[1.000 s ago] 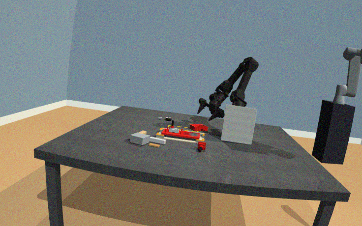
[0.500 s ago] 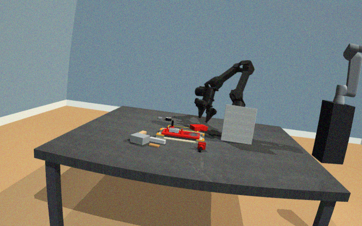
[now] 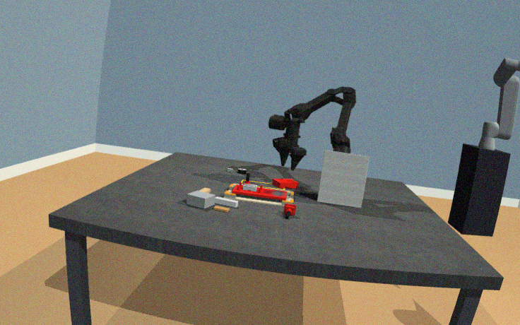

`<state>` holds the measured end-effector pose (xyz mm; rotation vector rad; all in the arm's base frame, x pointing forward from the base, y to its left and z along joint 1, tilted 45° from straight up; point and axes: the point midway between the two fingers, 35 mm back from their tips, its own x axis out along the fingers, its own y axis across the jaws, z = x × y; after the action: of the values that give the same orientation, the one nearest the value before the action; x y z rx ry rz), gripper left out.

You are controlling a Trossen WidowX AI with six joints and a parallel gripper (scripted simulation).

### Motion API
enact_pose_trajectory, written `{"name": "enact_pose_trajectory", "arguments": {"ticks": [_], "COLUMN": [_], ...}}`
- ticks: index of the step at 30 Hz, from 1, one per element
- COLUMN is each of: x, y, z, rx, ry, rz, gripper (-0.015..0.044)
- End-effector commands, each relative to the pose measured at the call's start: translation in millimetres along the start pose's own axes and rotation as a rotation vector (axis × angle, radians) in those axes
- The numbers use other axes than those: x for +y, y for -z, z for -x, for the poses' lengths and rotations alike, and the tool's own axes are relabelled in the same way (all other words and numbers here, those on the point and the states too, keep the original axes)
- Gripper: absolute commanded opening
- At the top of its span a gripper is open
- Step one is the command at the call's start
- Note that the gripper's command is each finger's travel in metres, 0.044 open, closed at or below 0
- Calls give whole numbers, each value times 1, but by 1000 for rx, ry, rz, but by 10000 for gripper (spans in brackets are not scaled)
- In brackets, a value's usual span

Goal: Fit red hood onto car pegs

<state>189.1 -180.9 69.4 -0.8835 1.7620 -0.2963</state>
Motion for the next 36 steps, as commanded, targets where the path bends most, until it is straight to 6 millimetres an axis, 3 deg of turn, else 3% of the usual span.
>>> {"name": "enact_pose_trajectory", "arguments": {"ticks": [1, 36], "x": [-1, -2], "y": [1, 0], "z": [0, -32], "rx": [14, 13], "ry": [7, 6], "rz": [25, 24], "gripper": [440, 440]}}
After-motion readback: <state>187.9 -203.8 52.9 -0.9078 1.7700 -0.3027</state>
